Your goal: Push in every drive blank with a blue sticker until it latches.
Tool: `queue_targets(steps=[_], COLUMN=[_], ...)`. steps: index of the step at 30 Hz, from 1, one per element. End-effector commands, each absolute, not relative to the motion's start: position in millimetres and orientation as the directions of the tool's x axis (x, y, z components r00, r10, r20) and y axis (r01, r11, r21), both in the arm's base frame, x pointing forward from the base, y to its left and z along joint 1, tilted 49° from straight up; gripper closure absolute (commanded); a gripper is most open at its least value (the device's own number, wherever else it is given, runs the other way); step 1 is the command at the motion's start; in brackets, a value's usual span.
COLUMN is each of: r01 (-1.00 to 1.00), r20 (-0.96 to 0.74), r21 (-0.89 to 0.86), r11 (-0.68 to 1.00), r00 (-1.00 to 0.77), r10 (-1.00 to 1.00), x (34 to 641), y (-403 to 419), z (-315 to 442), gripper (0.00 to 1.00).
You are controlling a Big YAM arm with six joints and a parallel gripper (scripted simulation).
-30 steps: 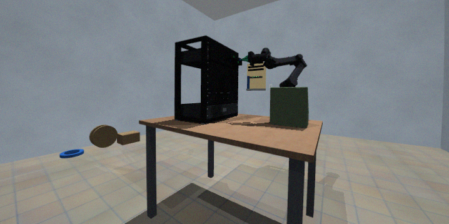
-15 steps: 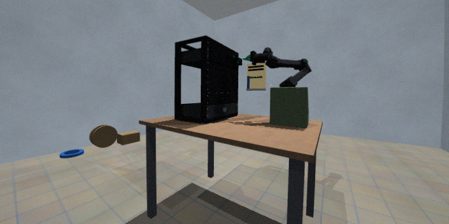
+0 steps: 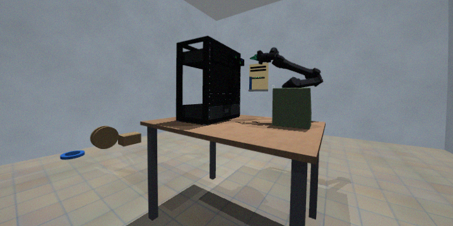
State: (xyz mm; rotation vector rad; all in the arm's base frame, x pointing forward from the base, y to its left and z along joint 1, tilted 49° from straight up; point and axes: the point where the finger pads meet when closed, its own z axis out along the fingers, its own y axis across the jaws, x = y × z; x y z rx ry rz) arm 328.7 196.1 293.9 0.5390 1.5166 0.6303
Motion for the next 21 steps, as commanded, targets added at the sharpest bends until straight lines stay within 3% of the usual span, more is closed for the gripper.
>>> queue_targets(steps=[1,13,21], r01=[-0.017,-0.052,-0.067], r20=[-0.757,-0.732,-0.731], r21=[0.653,0.682,0.682], r11=[0.757,0.73,0.729], r00=[-0.063,-0.022,-0.038], r10=[0.651,0.681,0.681], x=[335.3,403.9,394.6], y=[196.6,204.4,208.6], z=[284.8,312.1,307.9], gripper=[1.0,1.0,1.0])
